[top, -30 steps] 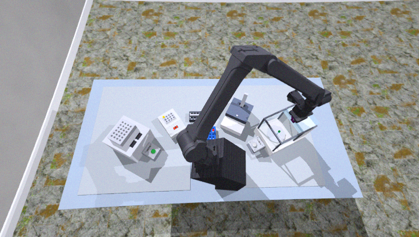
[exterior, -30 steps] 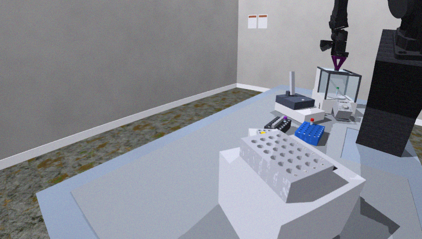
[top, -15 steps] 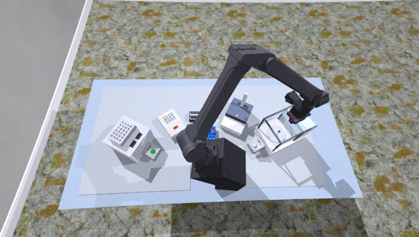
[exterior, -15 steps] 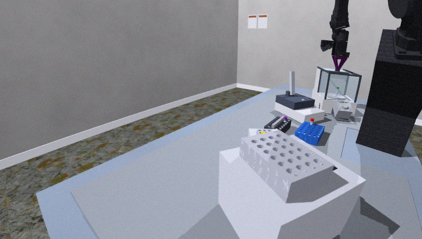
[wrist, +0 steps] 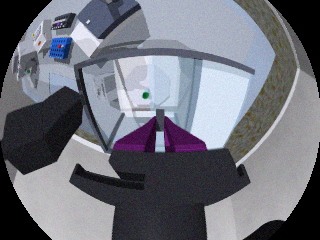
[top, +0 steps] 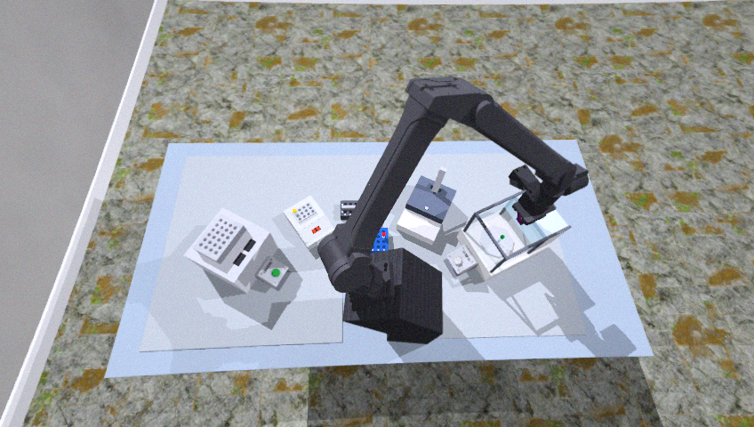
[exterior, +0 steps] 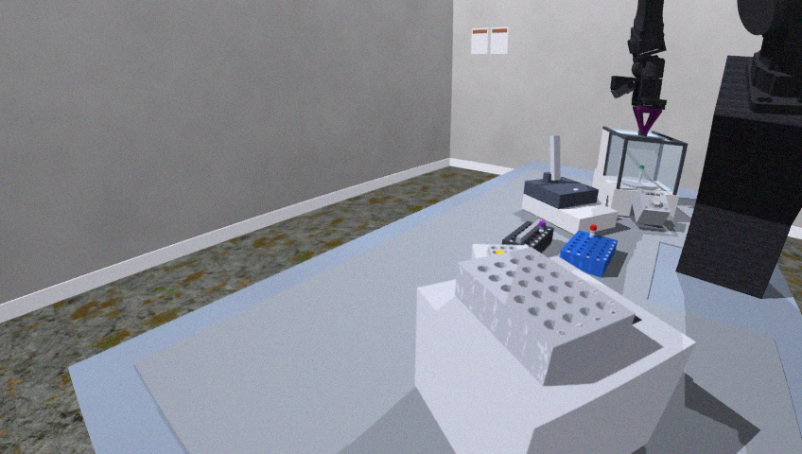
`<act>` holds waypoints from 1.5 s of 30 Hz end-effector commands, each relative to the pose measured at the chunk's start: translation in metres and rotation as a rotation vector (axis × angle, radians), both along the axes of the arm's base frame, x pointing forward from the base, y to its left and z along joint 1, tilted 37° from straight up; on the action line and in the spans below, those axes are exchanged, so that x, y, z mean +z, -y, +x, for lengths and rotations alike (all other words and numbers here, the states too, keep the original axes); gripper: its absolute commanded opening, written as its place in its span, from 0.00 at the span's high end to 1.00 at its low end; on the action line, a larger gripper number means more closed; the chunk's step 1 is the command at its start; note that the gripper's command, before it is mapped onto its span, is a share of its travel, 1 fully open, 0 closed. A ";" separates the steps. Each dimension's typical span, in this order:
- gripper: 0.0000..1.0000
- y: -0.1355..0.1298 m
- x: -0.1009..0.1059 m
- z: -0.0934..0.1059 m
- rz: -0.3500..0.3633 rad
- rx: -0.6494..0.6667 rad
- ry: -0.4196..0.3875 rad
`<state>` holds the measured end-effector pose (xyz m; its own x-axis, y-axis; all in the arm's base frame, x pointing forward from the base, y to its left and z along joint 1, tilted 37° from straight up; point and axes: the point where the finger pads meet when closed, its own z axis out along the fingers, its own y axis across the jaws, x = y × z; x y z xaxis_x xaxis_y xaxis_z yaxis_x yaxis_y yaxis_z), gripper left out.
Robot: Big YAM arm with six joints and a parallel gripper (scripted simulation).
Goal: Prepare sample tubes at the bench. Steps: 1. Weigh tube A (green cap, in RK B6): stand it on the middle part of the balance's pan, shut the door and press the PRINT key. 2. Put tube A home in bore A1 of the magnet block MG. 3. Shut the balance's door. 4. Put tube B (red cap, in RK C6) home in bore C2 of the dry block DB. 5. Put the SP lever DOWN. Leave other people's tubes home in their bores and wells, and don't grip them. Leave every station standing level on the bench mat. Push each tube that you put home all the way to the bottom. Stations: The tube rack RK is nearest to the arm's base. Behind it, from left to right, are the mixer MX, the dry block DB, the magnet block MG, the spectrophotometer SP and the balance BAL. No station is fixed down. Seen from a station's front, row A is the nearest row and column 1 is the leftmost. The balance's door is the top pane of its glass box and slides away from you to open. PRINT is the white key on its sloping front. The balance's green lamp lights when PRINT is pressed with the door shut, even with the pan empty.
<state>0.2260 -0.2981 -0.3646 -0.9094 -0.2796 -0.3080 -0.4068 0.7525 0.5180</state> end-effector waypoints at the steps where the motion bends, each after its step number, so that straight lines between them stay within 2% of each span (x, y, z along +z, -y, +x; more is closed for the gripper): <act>1: 0.94 0.007 0.009 0.011 -0.031 0.002 0.010; 12: 0.94 -0.002 0.012 0.006 -0.028 0.002 0.009; 13: 0.94 -0.011 0.006 0.001 -0.010 0.002 -0.001; 17: 0.94 -0.003 0.016 0.005 -0.032 0.002 0.011; 29: 0.94 -0.013 0.019 0.000 -0.027 0.002 0.008; 30: 0.94 -0.022 0.013 -0.005 -0.010 0.001 -0.001; 33: 0.94 -0.015 0.023 -0.001 -0.031 0.002 0.010; 45: 0.94 -0.025 0.027 -0.007 -0.026 0.002 0.008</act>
<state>0.2093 -0.2670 -0.3431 -0.9097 -0.2794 -0.3071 -0.4062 0.7520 0.5192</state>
